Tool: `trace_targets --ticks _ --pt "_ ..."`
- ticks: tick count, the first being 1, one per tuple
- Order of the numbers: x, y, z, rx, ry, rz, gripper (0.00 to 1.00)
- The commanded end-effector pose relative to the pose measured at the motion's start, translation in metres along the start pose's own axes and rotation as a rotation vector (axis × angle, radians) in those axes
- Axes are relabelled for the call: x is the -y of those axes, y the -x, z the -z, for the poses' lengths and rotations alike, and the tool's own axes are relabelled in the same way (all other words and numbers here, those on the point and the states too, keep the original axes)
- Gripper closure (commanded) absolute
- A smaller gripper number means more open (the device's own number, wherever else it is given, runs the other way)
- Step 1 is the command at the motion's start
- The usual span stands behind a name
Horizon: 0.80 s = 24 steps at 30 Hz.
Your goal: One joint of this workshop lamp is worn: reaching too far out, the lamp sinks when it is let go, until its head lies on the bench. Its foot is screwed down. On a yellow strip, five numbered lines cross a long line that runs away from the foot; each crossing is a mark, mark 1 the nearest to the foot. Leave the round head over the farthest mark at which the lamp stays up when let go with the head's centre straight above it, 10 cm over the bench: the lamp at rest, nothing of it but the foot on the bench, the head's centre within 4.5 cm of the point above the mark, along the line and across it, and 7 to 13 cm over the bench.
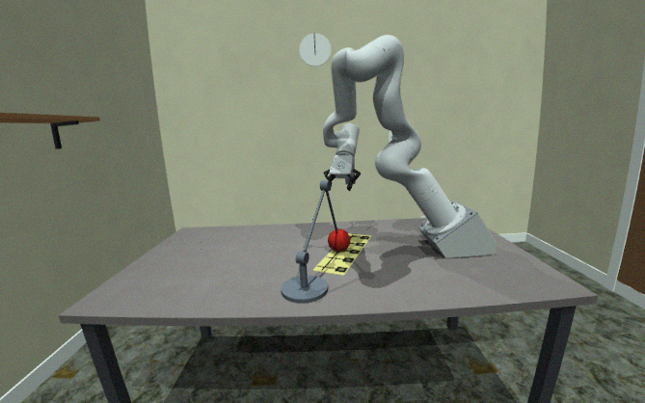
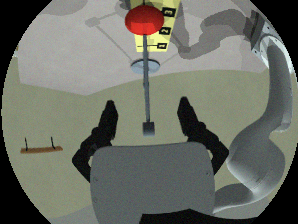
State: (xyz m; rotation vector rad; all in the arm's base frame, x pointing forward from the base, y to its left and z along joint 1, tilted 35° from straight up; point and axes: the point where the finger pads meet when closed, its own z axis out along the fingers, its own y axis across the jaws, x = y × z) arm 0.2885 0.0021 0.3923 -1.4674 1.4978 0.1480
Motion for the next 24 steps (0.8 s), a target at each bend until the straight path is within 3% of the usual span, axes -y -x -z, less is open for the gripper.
trace_targets --ticks 1,24 --pt "0.0 0.0 0.0 0.0 0.0 0.001 0.0" --pt "0.001 0.045 0.058 -0.001 0.0 0.001 0.0"
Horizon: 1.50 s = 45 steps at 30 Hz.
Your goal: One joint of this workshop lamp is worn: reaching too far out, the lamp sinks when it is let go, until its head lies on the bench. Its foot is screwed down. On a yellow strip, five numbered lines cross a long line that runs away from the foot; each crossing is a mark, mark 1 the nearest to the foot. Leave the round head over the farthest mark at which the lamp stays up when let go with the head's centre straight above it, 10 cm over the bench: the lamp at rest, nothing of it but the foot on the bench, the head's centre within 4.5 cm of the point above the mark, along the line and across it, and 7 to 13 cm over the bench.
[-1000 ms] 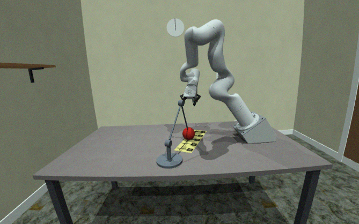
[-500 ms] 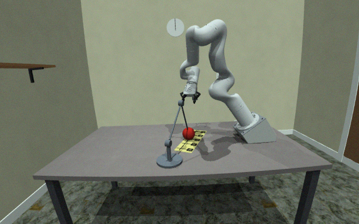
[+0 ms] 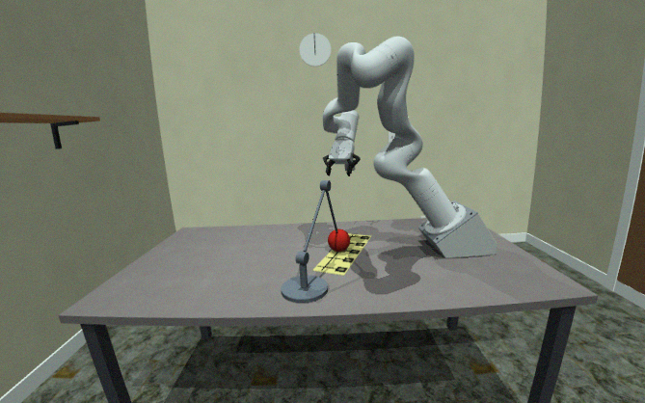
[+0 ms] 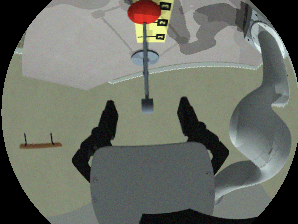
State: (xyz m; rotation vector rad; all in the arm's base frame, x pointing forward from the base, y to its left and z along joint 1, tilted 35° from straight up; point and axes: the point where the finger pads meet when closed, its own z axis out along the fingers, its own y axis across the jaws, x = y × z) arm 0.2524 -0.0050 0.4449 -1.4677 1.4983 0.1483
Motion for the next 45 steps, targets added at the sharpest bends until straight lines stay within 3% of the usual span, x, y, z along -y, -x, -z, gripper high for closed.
trace_targets --ticks 1,26,45 --pt "0.0 0.007 0.01 0.0 -0.001 0.001 0.0" --pt "0.001 0.054 0.07 -0.002 0.0 0.002 0.0" --pt "0.0 0.108 0.029 -0.003 0.0 0.002 0.0"
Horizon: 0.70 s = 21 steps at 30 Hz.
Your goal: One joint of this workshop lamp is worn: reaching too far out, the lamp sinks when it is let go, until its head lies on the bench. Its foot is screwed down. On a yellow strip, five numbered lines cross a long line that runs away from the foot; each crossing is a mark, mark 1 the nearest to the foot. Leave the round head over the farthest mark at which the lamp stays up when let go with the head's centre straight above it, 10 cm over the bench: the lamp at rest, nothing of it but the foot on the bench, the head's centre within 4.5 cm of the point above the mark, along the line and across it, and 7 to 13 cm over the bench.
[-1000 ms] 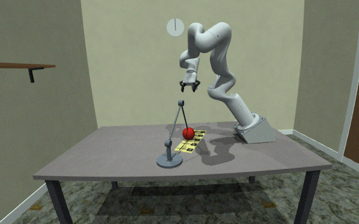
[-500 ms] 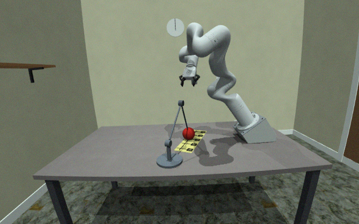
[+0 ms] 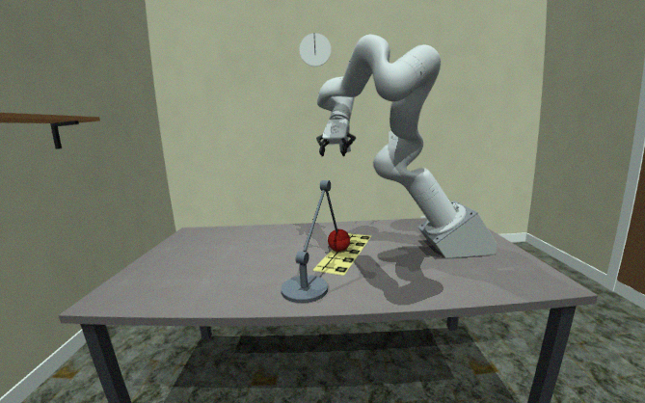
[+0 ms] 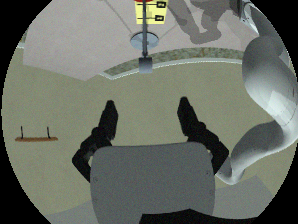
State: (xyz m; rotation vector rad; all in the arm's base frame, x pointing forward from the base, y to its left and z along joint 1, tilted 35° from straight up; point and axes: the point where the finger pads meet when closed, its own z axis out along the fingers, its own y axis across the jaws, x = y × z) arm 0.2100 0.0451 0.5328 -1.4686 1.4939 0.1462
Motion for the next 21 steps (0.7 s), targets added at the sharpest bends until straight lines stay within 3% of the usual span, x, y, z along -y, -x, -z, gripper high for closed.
trace_targets --ticks 1,21 --pt "0.001 0.006 -0.006 -0.004 0.002 -0.002 0.0" --pt "-0.001 0.069 -0.047 0.003 -0.001 0.001 0.0"
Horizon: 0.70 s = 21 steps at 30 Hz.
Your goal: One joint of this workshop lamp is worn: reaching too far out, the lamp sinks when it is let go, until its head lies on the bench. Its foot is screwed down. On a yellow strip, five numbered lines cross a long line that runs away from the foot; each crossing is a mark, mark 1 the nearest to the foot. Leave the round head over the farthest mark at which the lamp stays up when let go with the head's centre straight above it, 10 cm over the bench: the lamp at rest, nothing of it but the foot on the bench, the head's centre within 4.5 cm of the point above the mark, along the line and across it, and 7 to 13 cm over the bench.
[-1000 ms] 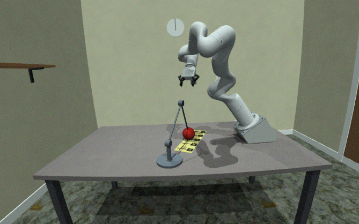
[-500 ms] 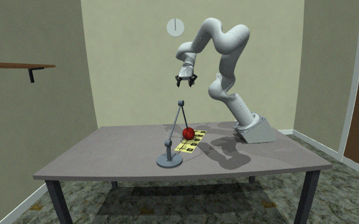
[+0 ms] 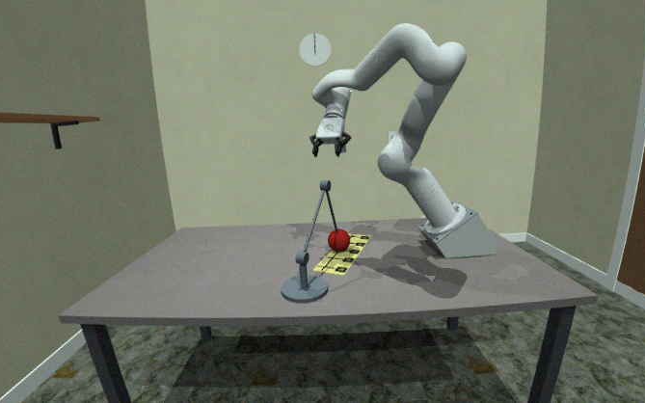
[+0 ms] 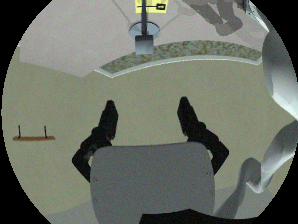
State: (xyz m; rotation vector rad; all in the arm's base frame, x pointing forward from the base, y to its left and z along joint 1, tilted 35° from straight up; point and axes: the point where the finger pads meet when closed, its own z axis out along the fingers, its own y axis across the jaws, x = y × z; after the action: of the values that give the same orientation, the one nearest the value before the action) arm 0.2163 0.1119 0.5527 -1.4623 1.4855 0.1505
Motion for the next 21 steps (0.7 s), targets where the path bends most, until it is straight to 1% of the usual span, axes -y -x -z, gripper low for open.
trace_targets --ticks 1,11,13,21 --pt "0.0 0.014 -0.01 -0.007 0.002 0.002 0.0" --pt "-0.001 0.049 -0.032 0.001 0.0 0.003 0.0" --pt "-0.001 0.049 -0.032 0.001 0.0 0.003 0.0" --pt "-0.001 0.047 -0.029 -0.129 0.002 0.004 0.0"
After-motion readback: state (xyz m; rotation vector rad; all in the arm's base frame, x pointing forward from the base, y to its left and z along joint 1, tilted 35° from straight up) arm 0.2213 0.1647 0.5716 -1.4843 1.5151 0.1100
